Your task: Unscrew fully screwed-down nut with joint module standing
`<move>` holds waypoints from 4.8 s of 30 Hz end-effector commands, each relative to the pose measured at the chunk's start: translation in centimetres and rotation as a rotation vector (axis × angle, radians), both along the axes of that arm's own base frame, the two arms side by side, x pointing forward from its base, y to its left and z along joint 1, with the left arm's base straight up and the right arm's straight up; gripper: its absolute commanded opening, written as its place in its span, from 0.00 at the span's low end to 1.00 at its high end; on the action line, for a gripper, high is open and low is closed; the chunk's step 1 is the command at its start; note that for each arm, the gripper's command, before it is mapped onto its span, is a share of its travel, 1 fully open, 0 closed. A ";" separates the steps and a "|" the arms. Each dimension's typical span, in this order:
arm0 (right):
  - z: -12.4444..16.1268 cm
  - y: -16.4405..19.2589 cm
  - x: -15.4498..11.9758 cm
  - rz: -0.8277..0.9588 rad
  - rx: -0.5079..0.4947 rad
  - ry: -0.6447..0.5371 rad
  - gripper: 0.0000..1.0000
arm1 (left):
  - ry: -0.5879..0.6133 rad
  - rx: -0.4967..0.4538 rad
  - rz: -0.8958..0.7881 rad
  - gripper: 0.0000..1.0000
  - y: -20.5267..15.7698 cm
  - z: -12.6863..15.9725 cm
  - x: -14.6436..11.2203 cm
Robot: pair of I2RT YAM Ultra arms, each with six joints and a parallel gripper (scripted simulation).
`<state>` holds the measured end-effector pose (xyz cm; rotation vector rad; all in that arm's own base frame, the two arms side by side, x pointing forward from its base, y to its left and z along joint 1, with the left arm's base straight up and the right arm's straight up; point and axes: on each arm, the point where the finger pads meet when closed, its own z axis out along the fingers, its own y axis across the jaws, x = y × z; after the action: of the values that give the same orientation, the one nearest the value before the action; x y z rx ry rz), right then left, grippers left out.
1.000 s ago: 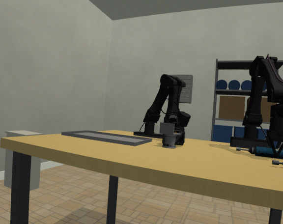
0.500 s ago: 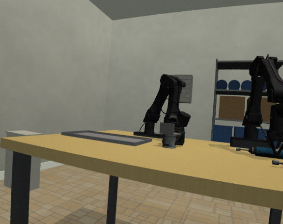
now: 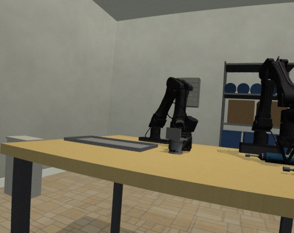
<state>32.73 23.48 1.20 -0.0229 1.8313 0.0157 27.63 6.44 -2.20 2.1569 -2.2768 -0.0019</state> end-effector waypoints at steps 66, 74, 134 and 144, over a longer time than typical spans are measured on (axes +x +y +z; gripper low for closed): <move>-0.3 0.2 0.2 0.003 -0.002 0.011 0.59 | -0.020 0.020 -0.004 0.65 0.7 0.6 1.0; -0.3 0.2 0.2 0.003 -0.002 0.011 0.59 | -0.014 0.019 -0.002 0.65 0.7 0.5 1.0; -0.3 0.2 0.2 0.003 -0.002 0.011 0.59 | -0.035 0.024 -0.002 0.65 0.8 1.1 1.4; -0.3 0.2 0.2 0.003 -0.002 0.011 0.59 | -0.021 0.012 0.000 0.65 0.4 0.5 0.8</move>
<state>32.73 23.48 1.20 -0.0229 1.8313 0.0157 28.07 6.63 -2.00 2.1645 -2.2823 0.0028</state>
